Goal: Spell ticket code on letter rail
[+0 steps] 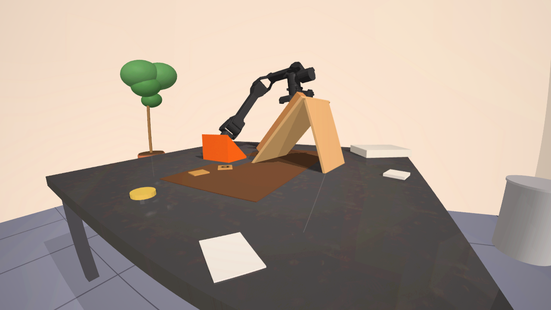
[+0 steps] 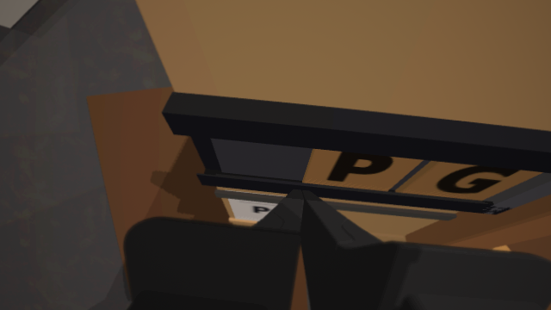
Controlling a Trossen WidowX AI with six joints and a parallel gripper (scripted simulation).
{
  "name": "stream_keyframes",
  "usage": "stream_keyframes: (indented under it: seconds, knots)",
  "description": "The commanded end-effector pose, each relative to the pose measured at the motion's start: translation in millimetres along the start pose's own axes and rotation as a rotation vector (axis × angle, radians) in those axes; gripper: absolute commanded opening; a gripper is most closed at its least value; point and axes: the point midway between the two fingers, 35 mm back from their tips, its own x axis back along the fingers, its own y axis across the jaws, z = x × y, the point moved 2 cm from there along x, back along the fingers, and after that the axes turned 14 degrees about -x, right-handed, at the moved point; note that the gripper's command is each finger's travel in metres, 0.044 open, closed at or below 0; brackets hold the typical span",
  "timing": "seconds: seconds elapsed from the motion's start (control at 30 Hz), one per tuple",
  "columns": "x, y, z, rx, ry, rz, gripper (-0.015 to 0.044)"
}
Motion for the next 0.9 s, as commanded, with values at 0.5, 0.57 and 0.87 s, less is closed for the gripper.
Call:
stream_keyframes:
  seconds: [0.5,0.57,0.87]
  knots:
    - [-6.6,3.8,-6.3,-0.003,-0.001,-0.005,0.0]
    - [-7.3,4.1,-6.9,-0.003,-0.001,-0.005,0.0]
    - [-10.5,5.3,-9.6,-0.003,-0.001,-0.005,0.0]
